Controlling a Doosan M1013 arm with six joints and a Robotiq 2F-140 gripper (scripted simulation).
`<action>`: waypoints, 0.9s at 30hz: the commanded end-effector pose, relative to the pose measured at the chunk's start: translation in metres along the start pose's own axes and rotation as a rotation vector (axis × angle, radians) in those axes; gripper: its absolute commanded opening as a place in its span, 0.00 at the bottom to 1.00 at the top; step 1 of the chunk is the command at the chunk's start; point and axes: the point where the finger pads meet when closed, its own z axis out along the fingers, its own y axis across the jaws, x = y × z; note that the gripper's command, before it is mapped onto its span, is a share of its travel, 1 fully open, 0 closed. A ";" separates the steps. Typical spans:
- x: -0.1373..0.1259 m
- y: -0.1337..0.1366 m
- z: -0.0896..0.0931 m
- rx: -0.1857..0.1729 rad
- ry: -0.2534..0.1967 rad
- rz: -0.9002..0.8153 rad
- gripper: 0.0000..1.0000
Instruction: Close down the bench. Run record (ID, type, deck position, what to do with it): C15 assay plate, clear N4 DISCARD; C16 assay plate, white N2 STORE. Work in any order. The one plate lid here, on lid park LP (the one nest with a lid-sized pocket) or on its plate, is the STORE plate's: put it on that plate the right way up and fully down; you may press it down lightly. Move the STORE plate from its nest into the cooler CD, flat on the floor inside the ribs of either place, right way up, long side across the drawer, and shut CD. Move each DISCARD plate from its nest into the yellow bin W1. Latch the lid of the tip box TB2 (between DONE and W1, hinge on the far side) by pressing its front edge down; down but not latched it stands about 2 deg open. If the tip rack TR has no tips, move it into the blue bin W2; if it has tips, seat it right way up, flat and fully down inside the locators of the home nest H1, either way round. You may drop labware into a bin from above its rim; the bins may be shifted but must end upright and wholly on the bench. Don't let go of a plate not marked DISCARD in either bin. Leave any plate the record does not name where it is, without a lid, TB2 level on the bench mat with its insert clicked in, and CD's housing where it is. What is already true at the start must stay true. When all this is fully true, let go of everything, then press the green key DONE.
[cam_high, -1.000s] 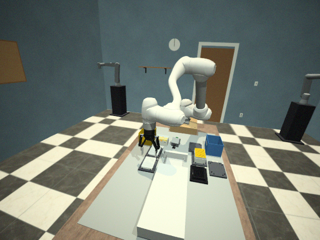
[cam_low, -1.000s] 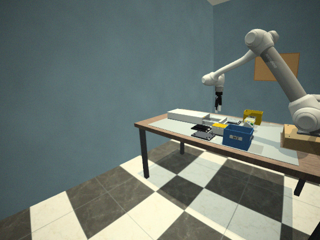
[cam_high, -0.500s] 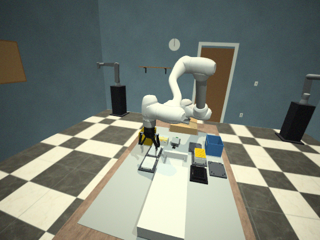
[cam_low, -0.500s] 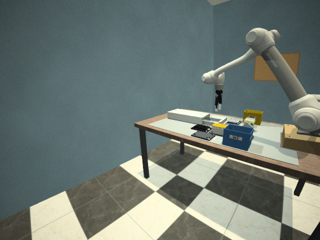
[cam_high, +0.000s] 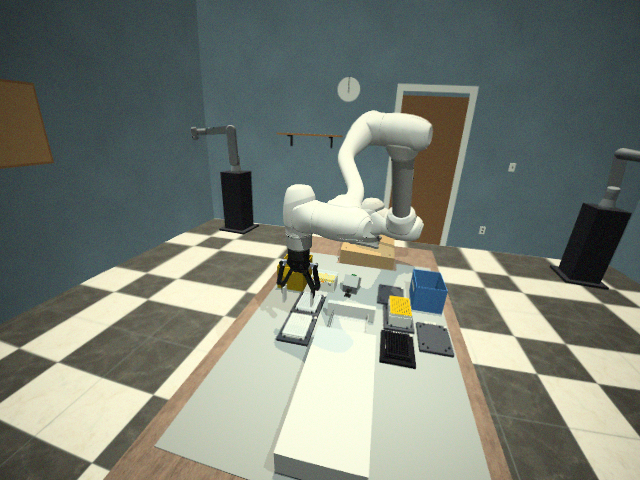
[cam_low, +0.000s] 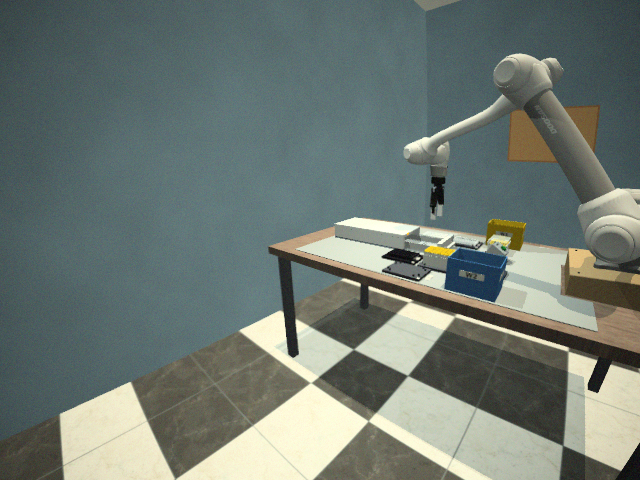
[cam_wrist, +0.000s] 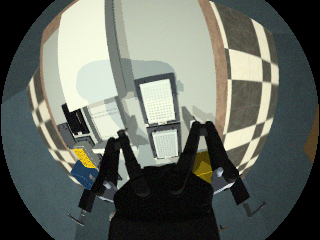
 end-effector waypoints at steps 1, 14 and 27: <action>0.000 0.000 -0.005 0.000 0.000 0.000 0.66; 0.000 0.000 -0.018 0.000 0.000 0.000 0.66; 0.000 0.000 -0.016 0.000 0.000 0.000 0.66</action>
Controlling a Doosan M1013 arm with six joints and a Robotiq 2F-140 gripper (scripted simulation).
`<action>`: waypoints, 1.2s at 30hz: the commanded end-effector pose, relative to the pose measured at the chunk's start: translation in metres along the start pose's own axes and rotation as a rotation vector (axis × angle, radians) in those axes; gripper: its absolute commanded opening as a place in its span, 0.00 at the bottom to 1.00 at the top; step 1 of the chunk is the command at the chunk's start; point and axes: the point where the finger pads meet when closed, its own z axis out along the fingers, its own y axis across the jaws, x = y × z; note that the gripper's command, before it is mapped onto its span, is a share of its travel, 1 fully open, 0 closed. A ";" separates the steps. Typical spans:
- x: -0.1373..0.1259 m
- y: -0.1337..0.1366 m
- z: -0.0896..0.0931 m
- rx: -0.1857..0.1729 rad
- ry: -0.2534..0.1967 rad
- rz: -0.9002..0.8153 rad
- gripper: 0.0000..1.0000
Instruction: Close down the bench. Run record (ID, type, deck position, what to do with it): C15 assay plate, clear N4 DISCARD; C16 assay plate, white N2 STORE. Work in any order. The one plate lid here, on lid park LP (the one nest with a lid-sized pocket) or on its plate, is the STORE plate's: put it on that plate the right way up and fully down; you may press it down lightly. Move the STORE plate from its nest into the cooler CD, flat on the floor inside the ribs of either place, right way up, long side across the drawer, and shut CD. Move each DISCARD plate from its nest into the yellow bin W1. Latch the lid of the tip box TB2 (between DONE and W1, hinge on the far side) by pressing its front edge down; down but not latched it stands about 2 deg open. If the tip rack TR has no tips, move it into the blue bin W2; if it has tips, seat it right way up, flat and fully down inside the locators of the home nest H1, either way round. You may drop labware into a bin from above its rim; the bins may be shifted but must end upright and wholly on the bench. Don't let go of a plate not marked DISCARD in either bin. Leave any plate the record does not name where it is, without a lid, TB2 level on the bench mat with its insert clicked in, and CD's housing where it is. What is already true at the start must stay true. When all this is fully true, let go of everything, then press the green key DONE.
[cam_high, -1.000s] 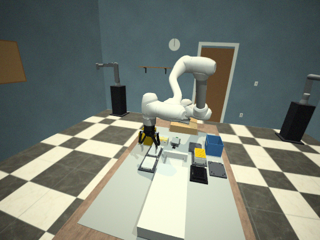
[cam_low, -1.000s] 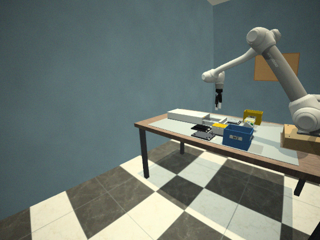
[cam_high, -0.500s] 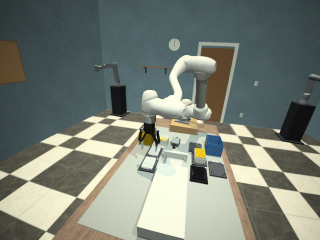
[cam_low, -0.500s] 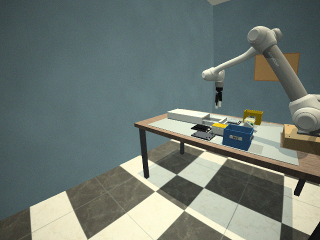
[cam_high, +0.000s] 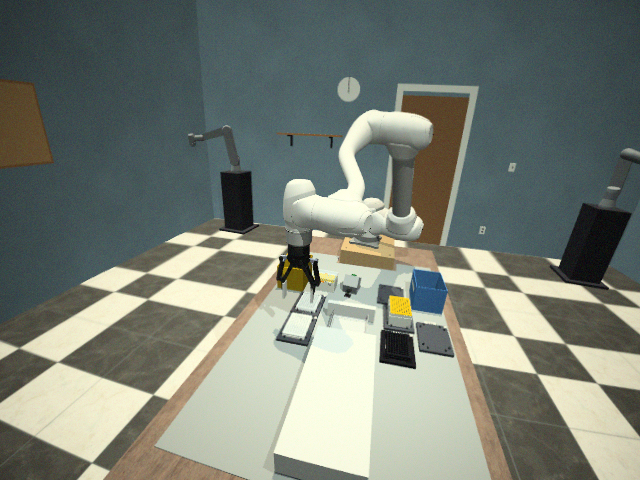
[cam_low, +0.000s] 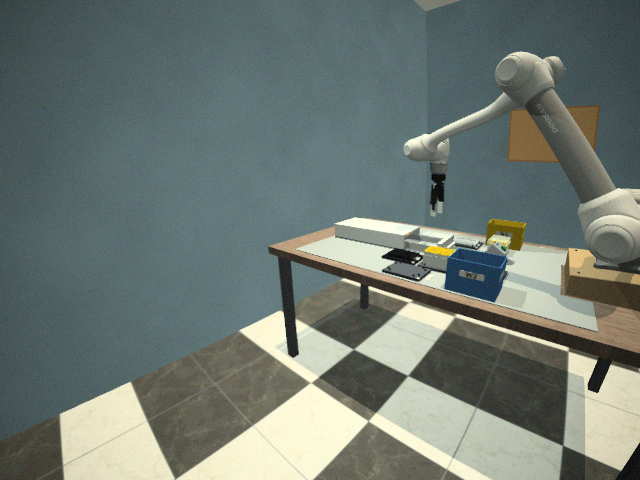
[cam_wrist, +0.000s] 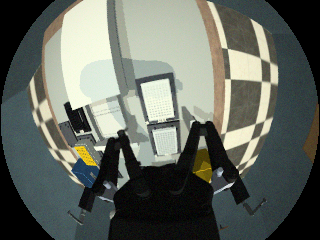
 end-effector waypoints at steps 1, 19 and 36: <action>0.000 0.000 0.002 0.000 0.000 0.000 0.66; 0.000 0.000 0.024 0.000 0.000 0.000 0.66; 0.000 0.000 0.044 0.000 0.000 0.000 0.66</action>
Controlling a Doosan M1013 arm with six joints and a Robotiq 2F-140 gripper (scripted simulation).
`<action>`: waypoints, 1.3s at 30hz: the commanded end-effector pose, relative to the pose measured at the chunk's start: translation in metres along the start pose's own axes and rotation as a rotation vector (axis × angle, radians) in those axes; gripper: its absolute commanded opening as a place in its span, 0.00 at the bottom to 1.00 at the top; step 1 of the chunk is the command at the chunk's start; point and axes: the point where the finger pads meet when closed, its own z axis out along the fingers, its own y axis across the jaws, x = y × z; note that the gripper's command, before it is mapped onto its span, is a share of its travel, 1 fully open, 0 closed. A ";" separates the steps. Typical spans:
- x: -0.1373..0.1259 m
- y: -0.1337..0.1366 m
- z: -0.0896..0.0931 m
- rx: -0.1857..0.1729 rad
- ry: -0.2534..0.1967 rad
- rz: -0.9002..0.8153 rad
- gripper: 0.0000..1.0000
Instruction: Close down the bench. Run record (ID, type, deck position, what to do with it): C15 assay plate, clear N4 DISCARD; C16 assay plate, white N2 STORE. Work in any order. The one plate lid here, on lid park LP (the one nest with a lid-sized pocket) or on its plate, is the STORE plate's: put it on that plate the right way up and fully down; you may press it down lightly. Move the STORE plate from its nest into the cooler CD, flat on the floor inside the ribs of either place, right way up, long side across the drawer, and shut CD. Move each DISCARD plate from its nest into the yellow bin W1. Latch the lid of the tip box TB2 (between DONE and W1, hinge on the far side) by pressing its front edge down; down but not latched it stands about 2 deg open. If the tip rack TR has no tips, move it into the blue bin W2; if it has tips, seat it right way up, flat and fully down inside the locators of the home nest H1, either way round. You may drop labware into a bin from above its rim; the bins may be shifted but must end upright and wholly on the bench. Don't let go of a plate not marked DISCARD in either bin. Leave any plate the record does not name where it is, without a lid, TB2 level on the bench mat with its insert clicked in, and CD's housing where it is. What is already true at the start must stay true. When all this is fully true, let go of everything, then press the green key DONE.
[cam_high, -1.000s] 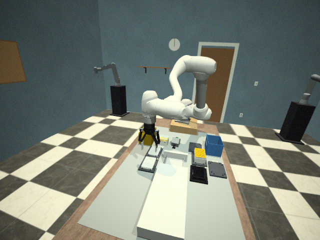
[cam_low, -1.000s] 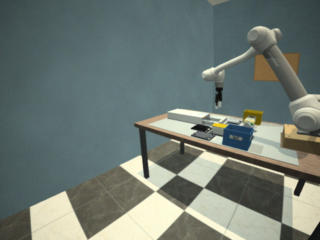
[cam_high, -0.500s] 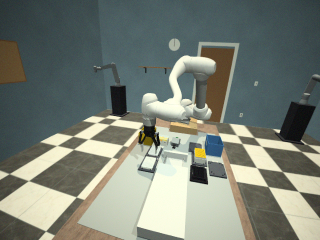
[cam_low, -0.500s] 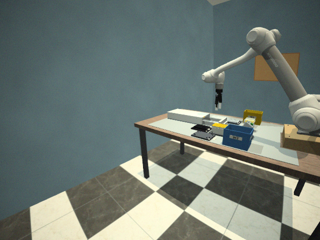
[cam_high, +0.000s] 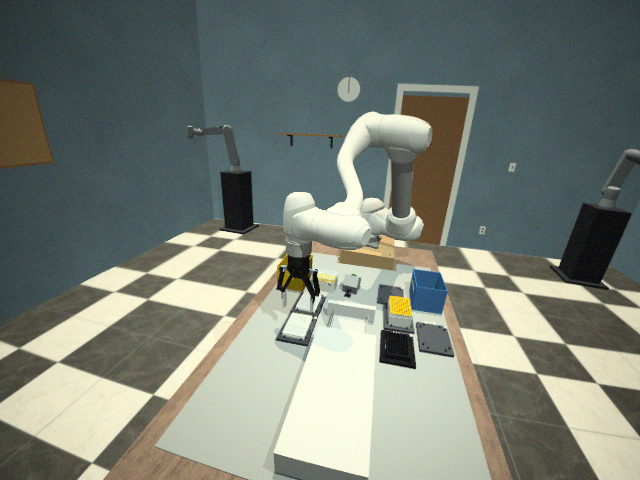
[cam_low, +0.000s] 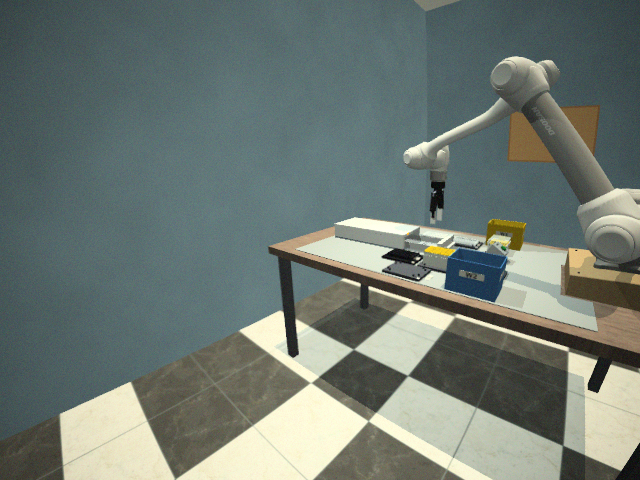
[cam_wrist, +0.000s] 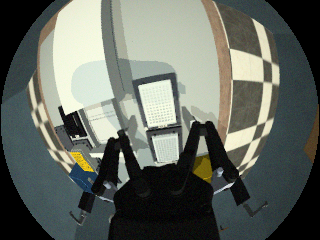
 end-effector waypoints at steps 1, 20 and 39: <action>0.000 0.000 0.004 0.000 0.000 0.000 0.66; 0.000 0.000 0.027 0.000 0.000 0.000 0.66; 0.000 0.000 0.049 0.000 0.000 0.000 0.66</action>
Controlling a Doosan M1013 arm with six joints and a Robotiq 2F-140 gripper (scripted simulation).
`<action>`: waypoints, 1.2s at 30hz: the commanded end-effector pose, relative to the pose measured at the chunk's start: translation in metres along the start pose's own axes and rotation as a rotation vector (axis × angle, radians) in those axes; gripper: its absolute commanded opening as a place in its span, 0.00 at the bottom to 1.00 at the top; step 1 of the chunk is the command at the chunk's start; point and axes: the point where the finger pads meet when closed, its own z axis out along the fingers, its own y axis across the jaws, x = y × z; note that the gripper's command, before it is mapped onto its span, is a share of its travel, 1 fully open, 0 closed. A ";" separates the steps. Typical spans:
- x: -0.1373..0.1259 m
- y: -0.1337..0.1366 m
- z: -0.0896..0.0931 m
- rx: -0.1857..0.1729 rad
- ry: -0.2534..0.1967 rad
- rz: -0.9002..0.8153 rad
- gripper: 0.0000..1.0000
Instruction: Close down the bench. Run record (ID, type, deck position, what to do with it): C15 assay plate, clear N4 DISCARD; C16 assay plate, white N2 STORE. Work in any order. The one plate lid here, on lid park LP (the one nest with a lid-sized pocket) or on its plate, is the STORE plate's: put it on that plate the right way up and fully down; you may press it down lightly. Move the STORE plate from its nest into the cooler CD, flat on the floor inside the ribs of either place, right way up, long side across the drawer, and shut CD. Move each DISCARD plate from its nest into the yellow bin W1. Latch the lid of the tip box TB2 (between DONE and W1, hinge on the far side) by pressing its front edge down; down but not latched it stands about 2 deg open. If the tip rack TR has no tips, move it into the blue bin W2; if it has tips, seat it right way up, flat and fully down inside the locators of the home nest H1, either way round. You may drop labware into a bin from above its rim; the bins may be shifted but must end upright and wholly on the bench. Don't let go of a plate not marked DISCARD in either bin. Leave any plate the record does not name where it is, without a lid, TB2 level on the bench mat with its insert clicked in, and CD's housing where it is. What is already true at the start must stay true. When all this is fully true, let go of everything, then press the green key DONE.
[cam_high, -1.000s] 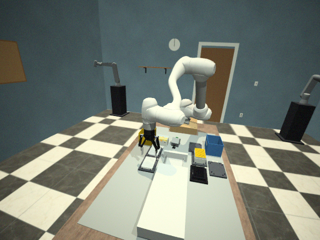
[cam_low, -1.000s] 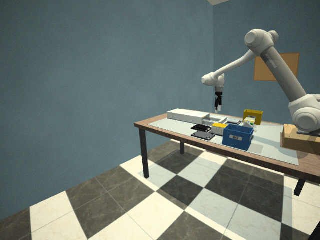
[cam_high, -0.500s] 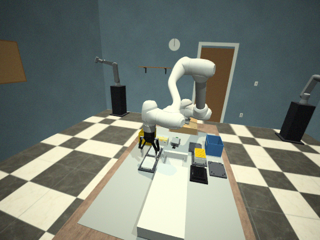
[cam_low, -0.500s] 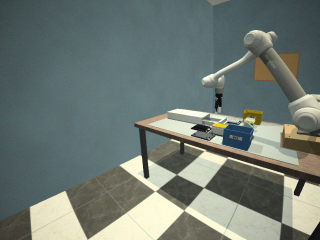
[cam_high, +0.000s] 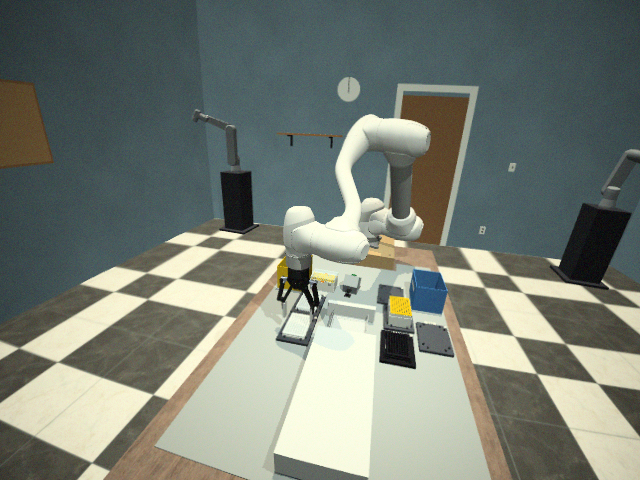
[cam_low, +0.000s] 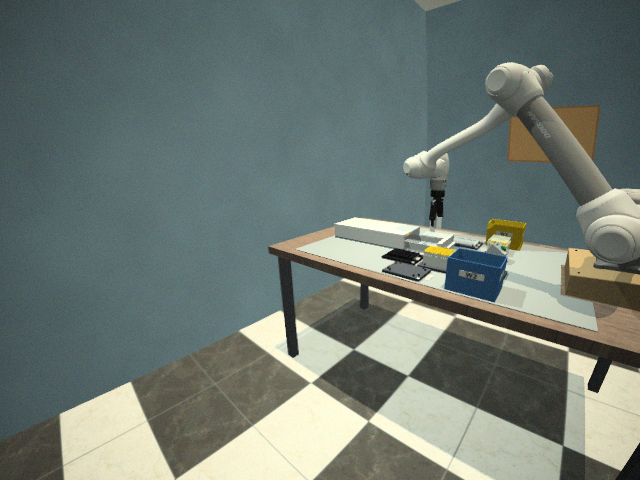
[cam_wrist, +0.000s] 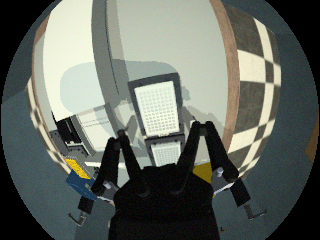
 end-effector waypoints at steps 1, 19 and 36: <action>0.000 0.000 0.004 0.000 0.000 0.000 0.66; 0.000 0.000 0.020 0.000 0.000 0.000 0.66; 0.000 0.000 0.040 0.000 0.000 0.000 0.66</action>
